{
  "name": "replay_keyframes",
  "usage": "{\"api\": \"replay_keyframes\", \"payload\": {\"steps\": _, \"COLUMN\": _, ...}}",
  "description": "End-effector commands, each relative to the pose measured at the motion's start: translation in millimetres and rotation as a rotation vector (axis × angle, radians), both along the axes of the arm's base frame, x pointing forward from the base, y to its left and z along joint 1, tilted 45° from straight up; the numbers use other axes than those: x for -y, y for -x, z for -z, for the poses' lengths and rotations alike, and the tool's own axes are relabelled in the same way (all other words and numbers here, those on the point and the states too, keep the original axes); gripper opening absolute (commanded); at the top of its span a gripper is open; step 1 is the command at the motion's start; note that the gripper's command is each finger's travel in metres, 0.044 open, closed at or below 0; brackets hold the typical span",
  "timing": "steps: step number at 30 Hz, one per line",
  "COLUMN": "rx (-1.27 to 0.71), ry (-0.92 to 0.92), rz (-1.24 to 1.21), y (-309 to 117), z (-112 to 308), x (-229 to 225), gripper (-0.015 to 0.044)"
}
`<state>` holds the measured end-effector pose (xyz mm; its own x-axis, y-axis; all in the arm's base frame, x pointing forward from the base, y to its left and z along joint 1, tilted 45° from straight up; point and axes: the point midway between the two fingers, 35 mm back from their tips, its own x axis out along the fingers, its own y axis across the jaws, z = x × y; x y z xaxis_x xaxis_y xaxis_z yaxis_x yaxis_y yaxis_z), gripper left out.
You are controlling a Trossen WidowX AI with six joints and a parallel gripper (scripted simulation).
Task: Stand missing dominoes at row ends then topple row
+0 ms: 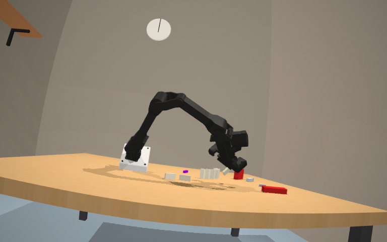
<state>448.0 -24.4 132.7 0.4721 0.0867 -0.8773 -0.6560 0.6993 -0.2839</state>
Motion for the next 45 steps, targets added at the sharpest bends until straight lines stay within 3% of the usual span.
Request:
{"api": "replay_keyframes", "payload": {"steps": 1, "rx": 0.065, "ry": -0.047, "rz": -0.049, "y": 1, "z": -4, "x": 1, "gripper": 0.0028}}
{"api": "replay_keyframes", "payload": {"steps": 31, "rx": 0.627, "ry": -0.202, "rz": -0.442, "y": 39, "z": -43, "x": 14, "gripper": 0.0028}}
{"api": "replay_keyframes", "payload": {"steps": 45, "rx": 0.640, "ry": -0.201, "rz": -0.452, "y": 41, "z": -44, "x": 14, "gripper": 0.0028}}
